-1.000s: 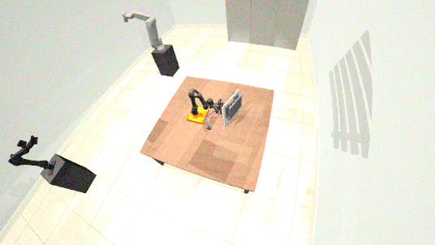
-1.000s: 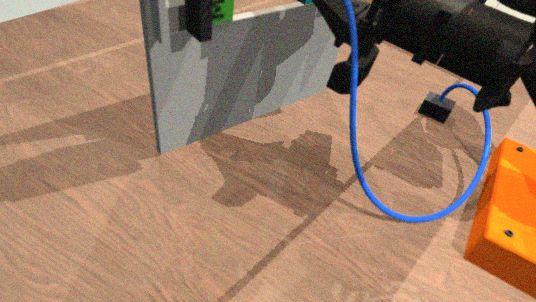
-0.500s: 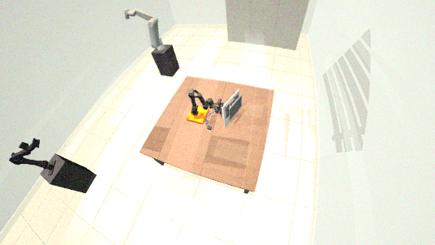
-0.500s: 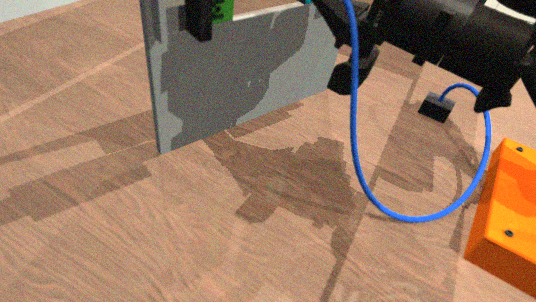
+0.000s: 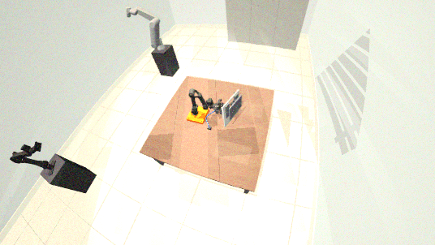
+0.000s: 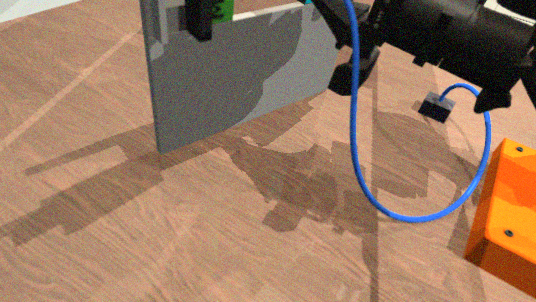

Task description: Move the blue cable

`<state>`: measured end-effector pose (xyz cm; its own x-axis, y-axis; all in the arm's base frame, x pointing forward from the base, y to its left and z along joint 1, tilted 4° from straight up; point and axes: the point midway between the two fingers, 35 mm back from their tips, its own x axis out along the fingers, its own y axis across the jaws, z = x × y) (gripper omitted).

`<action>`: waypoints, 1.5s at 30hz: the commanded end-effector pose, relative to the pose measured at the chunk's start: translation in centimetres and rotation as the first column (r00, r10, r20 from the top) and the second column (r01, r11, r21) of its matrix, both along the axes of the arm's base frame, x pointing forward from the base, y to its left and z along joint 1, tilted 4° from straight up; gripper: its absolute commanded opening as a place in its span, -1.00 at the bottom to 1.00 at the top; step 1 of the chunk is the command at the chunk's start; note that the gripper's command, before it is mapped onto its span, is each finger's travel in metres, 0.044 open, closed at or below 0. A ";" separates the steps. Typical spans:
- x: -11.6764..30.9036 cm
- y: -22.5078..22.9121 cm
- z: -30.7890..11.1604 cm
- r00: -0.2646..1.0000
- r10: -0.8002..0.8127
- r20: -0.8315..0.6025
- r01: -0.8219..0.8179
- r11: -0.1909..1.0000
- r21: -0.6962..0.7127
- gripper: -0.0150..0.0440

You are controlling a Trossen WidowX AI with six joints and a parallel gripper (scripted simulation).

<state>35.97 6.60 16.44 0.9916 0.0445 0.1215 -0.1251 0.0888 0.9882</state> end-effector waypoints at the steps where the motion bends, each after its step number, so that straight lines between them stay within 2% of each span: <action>1: -0.1 0.0 0.0 1.000 0.005 0.004 -0.005 1.000 -0.004 -0.49; 45: 0.5 -0.4 -0.1 1.000 0.005 0.003 -0.005 1.000 -0.004 -0.49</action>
<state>36.32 6.17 16.25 0.9916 0.0443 0.1212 -0.1249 0.0918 0.9879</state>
